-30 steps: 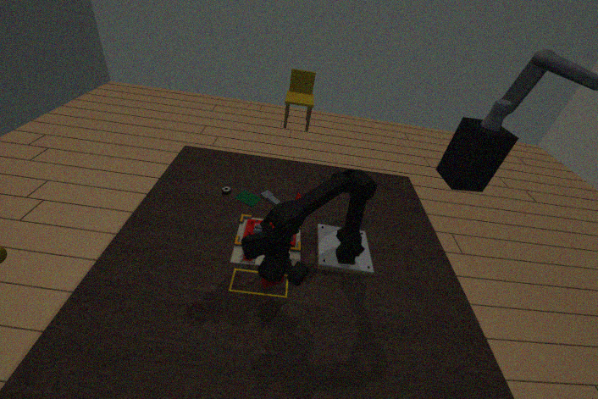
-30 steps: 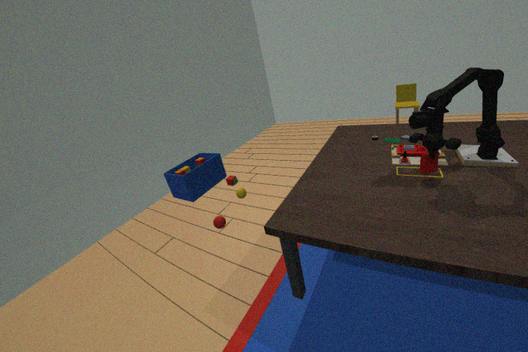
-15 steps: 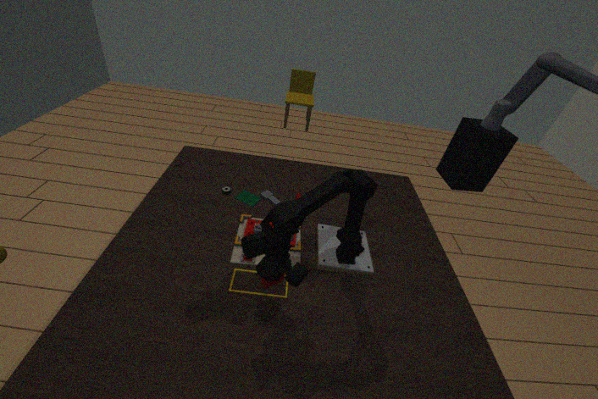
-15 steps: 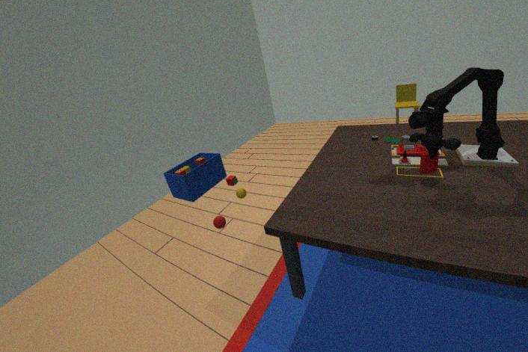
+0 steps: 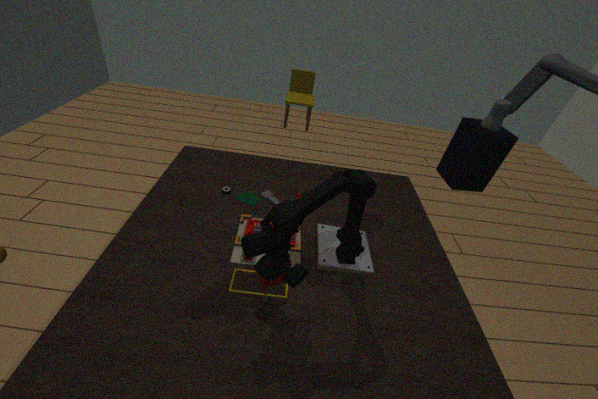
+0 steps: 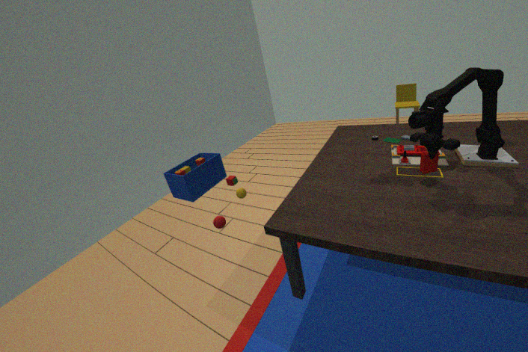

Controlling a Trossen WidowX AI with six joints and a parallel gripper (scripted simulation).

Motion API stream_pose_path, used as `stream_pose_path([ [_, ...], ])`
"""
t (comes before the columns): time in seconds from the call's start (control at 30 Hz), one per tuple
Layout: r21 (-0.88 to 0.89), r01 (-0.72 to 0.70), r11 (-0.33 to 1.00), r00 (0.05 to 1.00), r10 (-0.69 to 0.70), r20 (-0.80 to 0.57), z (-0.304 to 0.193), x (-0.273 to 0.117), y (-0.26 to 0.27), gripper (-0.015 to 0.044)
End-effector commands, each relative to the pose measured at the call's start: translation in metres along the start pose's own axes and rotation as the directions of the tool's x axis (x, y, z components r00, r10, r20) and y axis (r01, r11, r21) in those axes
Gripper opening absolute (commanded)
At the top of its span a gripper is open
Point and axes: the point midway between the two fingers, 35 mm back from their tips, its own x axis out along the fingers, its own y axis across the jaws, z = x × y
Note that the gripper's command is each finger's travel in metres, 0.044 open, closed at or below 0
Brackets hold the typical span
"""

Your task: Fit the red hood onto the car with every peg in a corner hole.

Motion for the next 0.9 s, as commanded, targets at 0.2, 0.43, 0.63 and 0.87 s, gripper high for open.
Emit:
stream_pose_path([
  [0.2, 0.053, 0.007, 0.999, 1.0, -0.007, 0.0, 0.0001, -0.0006, -0.0018, 0.0],
  [0.43, 0.089, 0.007, 0.996, 1.0, -0.007, 0.0, 0.0, -0.0006, -0.0022, 0.0],
  [0.63, 0.12, 0.007, 0.993, 1.0, -0.007, 0.0, -0.0001, -0.0006, -0.0026, 0.0],
  [0.87, 0.156, 0.007, 0.988, 1.0, -0.007, 0.0, -0.0003, -0.0006, -0.0031, 0.0],
])
